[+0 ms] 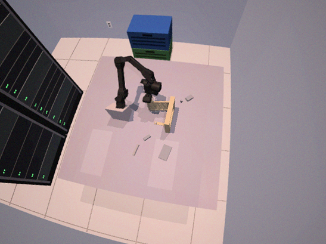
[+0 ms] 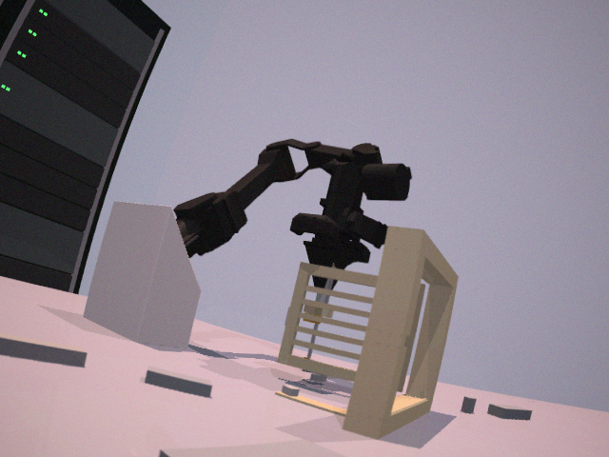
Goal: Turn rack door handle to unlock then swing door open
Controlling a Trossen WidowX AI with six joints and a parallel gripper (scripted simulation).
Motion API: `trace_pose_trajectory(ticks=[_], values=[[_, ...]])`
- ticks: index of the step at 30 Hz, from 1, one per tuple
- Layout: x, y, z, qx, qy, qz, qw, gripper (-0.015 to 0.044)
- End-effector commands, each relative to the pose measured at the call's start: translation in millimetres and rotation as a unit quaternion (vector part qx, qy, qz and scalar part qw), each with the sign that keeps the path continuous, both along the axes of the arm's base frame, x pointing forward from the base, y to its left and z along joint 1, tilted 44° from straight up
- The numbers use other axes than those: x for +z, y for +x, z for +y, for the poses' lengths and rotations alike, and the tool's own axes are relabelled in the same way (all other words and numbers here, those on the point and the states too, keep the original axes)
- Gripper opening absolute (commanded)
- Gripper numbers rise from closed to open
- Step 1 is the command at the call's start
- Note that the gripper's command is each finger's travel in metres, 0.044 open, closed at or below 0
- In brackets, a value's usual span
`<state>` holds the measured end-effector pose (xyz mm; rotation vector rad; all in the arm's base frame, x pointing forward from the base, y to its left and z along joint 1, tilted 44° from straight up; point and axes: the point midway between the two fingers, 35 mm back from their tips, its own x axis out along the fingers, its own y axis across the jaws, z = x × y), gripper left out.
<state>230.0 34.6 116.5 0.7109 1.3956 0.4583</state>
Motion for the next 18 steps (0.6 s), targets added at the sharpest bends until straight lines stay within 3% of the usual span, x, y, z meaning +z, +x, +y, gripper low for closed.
trace_pose_trajectory(ticks=[1, 18], values=[[7, 3, 6, -0.025, 0.006, 0.021, 0.999, 0.0011], [22, 10, 20, -0.07, 0.016, 0.063, 0.995, 0.0011]])
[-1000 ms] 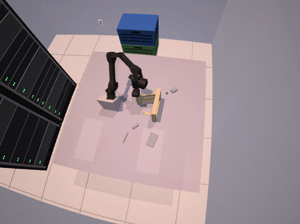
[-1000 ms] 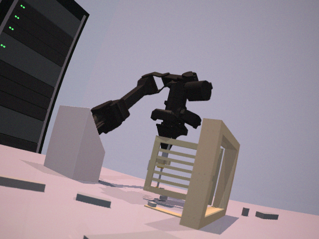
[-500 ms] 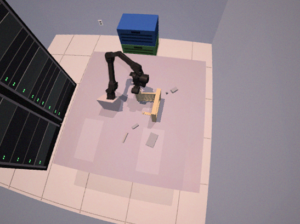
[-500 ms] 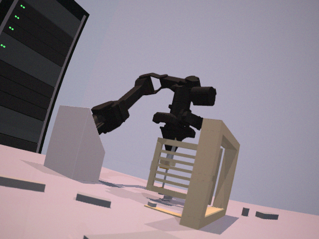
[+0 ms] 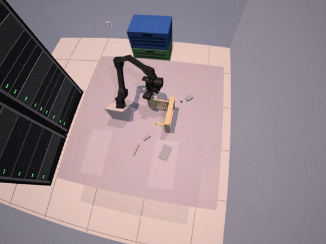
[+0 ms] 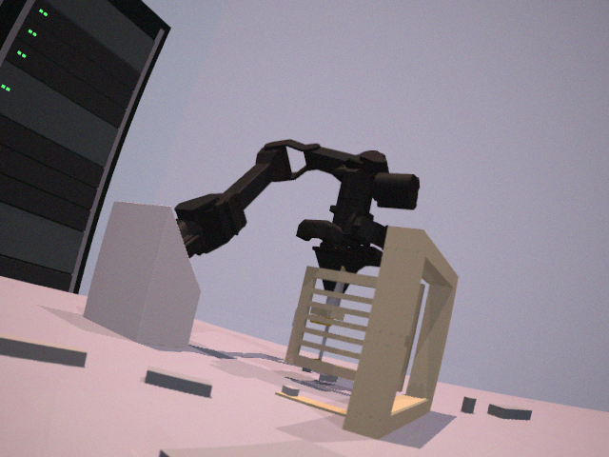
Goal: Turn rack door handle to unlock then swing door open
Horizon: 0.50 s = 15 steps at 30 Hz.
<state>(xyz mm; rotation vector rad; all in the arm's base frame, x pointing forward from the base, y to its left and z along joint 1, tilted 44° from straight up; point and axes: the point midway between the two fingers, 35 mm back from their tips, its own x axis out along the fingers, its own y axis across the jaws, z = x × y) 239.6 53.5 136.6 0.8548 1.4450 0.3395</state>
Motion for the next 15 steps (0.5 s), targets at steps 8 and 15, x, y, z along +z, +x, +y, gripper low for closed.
trace_pose_trajectory(ticks=[8, 15], values=[[1.7, 0.8, 1.1, -0.006, 0.003, 0.004, 1.0, 0.0037], [1.7, 0.8, 1.1, -0.006, 0.003, 0.004, 1.0, 0.0221]])
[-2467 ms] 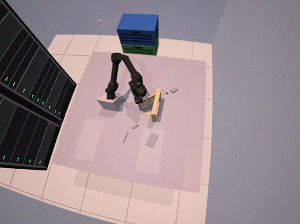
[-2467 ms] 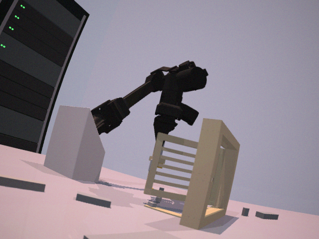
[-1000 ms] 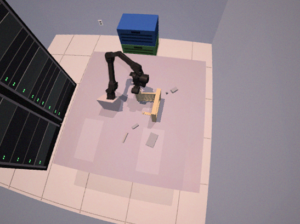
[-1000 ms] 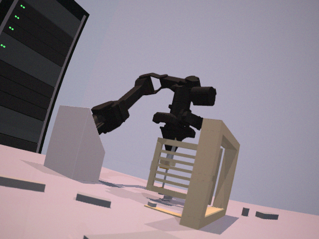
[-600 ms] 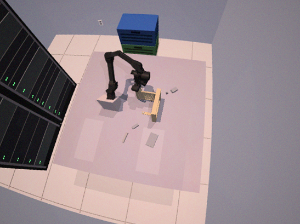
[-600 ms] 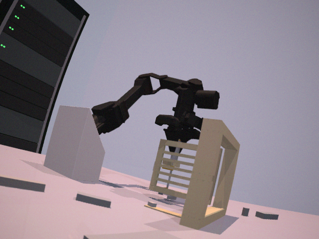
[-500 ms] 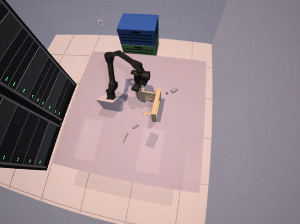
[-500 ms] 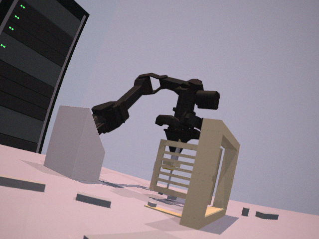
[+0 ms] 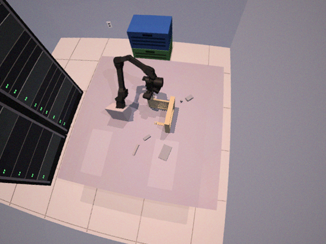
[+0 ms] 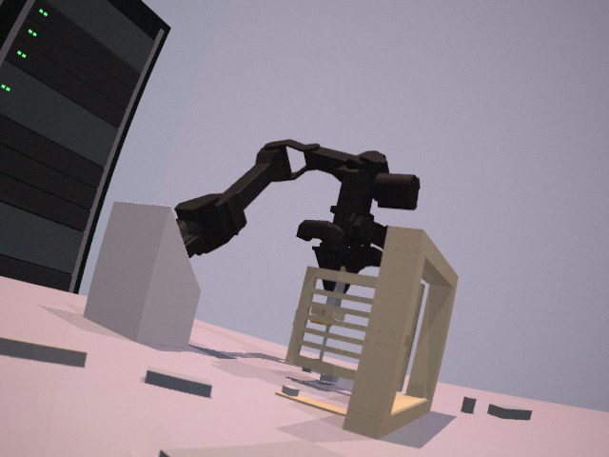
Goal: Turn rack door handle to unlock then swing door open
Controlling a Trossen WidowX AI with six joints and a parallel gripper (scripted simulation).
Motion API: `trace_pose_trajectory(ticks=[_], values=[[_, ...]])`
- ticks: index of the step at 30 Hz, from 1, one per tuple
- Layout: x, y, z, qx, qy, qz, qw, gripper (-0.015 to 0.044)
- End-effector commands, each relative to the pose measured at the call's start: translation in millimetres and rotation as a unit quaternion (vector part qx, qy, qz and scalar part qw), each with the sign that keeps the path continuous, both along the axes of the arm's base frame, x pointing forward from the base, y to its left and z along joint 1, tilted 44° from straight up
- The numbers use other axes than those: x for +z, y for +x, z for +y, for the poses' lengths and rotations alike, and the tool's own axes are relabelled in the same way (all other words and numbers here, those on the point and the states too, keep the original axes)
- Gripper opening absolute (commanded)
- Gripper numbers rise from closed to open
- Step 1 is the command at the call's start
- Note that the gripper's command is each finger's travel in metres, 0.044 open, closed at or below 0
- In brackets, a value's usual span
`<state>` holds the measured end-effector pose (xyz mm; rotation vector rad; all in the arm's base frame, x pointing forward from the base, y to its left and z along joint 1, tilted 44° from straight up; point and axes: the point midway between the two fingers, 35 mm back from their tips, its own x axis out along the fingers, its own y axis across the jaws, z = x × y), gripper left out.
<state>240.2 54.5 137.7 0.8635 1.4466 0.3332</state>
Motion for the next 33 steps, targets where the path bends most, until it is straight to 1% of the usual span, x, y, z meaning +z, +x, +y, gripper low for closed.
trace_pose_trajectory(ticks=[1, 2, 3, 33], values=[[1, 0, 0, -0.003, 0.001, 0.001, 1.0, 0.0247], [1, 0, 0, -0.003, 0.001, 0.001, 1.0, 0.0274], [1, 0, 0, -0.003, 0.001, 0.001, 1.0, 0.0283], [29, -4, -29, -0.002, -0.002, 0.002, 1.0, 0.0283]])
